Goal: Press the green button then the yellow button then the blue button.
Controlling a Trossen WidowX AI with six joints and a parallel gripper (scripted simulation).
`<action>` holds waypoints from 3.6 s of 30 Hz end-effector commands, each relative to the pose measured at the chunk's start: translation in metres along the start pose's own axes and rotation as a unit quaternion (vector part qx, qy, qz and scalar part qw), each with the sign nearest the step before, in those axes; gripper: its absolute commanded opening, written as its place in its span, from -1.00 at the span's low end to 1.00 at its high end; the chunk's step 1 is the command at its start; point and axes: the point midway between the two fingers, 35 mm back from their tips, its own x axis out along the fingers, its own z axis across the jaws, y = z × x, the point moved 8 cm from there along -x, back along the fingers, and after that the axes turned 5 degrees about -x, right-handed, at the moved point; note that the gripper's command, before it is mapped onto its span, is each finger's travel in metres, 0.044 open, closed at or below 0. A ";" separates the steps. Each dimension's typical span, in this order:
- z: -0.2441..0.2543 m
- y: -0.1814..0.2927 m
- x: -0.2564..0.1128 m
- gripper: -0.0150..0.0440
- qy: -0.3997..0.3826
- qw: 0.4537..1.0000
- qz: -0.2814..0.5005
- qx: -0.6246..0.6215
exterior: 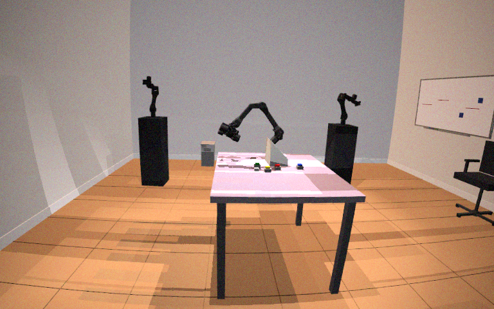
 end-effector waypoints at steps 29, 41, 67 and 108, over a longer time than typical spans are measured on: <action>-0.112 0.028 -0.203 0.86 -0.428 0.247 0.208 -0.844; -0.171 0.028 -0.248 0.86 -0.552 -0.081 0.150 -0.816; -0.193 0.082 -0.226 -0.42 -0.553 -0.083 0.151 -0.816; -0.204 0.111 -0.215 -0.42 -0.553 -0.083 0.152 -0.815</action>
